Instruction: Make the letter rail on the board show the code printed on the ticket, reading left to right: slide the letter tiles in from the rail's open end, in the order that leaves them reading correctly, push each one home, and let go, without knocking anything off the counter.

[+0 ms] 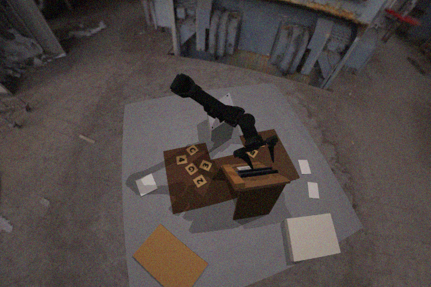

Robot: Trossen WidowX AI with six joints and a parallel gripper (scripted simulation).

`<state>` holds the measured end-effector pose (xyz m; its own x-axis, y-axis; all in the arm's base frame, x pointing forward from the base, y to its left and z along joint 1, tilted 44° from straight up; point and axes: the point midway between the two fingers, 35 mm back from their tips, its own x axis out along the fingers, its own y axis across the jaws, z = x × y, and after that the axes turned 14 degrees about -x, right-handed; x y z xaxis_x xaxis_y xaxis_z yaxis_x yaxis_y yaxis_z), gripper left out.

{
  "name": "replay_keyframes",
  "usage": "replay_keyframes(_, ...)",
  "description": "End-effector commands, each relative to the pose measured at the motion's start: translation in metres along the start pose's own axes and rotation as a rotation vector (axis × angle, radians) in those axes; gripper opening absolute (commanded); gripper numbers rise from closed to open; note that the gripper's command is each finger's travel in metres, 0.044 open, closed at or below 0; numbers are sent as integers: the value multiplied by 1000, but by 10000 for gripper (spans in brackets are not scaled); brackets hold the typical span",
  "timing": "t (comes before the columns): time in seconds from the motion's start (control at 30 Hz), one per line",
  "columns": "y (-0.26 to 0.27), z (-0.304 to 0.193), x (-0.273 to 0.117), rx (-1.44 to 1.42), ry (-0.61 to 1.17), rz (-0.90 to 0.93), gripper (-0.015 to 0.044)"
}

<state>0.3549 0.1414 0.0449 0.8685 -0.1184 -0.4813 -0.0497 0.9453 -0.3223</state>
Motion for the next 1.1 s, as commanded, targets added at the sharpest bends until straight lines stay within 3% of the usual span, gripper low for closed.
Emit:
replay_keyframes(0.0, 6, -70, -18, -137, 87, -59, 440)
replay_keyframes(0.33, -50, -179, -84, -549, 136, -248, 440)
replay_keyframes(0.87, -52, -180, -85, -567, 137, -251, 440)
replay_keyframes(1.07, -13, -158, -69, -875, 247, -128, 440)
